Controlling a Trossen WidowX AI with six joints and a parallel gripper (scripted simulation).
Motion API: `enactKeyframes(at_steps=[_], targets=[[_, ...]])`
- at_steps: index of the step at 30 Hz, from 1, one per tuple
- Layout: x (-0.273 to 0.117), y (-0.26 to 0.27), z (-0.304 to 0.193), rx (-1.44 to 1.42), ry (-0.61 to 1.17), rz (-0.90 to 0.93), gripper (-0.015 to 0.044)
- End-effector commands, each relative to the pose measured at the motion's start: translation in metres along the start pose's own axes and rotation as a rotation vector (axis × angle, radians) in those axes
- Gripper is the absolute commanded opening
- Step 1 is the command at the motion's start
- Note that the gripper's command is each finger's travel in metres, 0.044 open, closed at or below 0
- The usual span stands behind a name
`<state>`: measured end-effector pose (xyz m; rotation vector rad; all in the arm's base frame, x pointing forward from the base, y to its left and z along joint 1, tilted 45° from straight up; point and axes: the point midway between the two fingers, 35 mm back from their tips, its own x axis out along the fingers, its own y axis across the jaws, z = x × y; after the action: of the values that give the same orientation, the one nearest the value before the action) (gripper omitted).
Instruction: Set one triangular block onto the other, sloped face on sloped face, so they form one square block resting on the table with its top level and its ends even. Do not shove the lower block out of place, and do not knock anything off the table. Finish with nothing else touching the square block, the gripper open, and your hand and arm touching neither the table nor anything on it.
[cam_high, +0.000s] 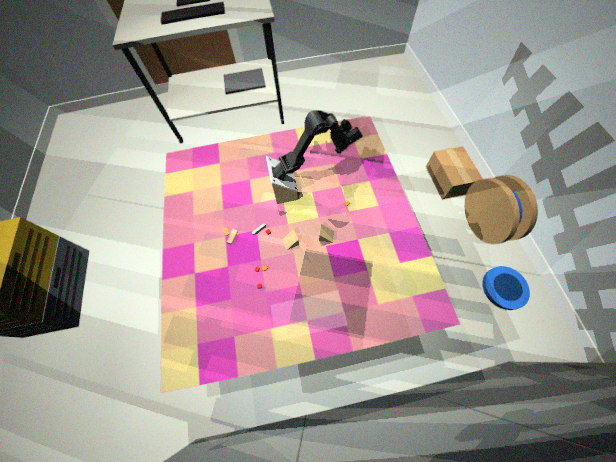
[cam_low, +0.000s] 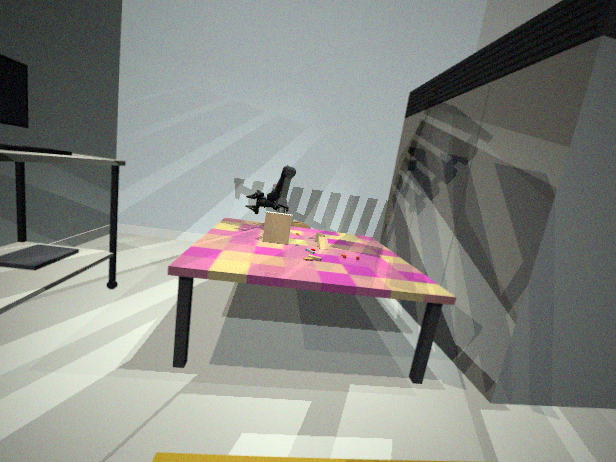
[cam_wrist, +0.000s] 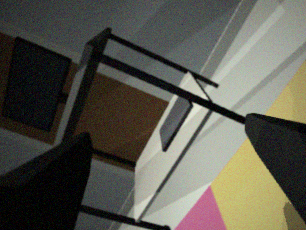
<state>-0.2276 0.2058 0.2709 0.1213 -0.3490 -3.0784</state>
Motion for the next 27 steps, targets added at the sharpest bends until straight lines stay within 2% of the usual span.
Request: enactKeyframes(at_steps=[1,6,16,21,27], targets=[[-0.001,-0.001,0.000,0.000,0.000,-0.004,0.0426],[-0.032,-0.038,-0.007,-0.004,-0.011,-0.139,0.0440],[-0.175,-0.121,-0.046,0.026,-0.039,-0.612,0.0440],[-0.252,-0.130,-0.073,0.058,-0.051,-0.833,0.0440],[-0.339,-0.111,-0.114,0.101,-0.077,-1.079,0.0440]])
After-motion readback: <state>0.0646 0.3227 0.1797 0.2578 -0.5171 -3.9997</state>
